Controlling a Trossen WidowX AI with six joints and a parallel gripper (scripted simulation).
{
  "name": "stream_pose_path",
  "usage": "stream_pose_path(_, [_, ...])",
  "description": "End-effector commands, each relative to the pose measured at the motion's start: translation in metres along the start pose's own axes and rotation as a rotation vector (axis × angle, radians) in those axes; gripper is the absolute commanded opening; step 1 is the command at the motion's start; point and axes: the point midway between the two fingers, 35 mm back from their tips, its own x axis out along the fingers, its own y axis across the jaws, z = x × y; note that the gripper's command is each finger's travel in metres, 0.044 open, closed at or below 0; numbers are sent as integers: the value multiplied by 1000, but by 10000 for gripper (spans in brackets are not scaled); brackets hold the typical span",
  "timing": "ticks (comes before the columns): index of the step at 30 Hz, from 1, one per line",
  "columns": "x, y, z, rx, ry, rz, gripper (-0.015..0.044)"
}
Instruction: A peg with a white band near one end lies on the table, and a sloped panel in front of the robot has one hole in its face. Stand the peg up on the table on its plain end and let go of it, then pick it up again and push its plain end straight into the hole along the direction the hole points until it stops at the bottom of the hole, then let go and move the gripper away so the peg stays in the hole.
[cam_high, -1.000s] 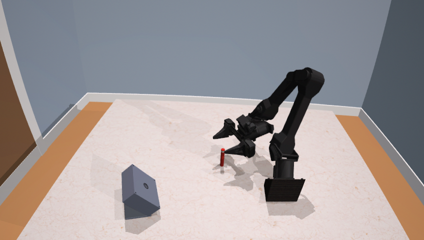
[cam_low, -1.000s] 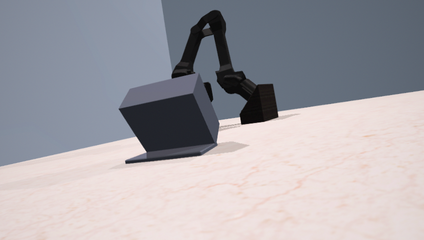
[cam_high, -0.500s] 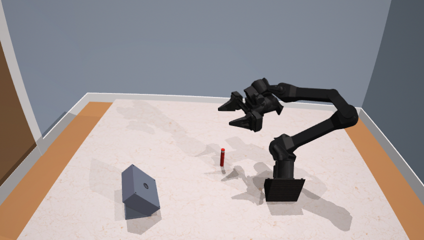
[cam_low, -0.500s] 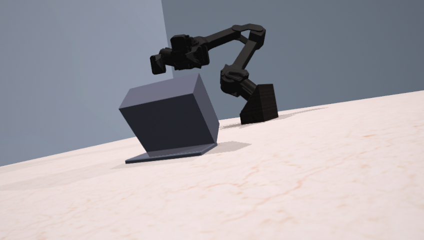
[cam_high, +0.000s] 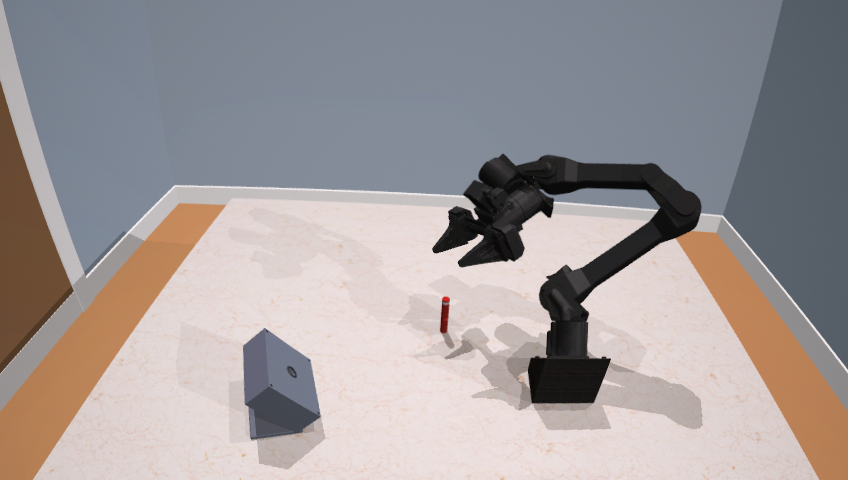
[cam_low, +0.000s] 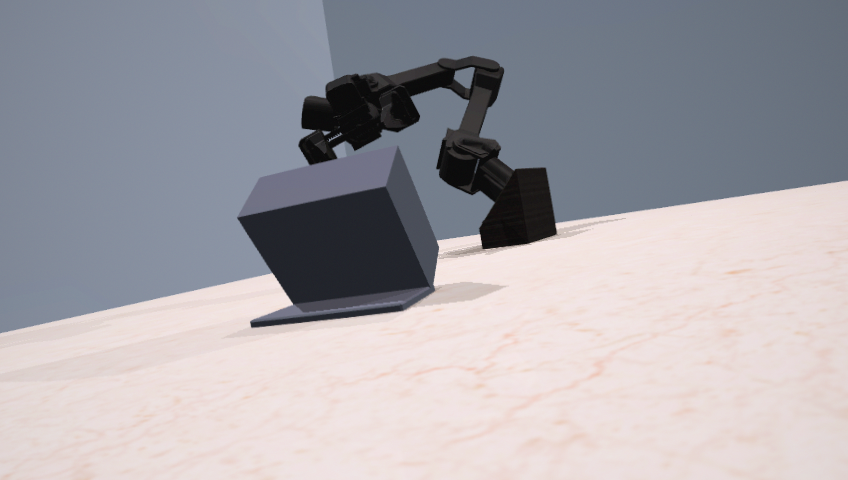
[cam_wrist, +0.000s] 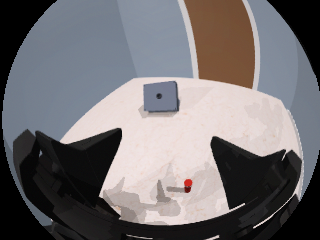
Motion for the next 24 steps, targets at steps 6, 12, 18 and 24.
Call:
stream_pose_path(6, [12, 1, -19, 135, 245, 72, 440])
stream_pose_path(12, [18, 3, -32, 178, 438, 94, 440])
stream_pose_path(18, [21, 3, -43, 198, 635, 81, 440])
stream_pose_path(24, [21, -1, -50, 178, 823, 30, 440])
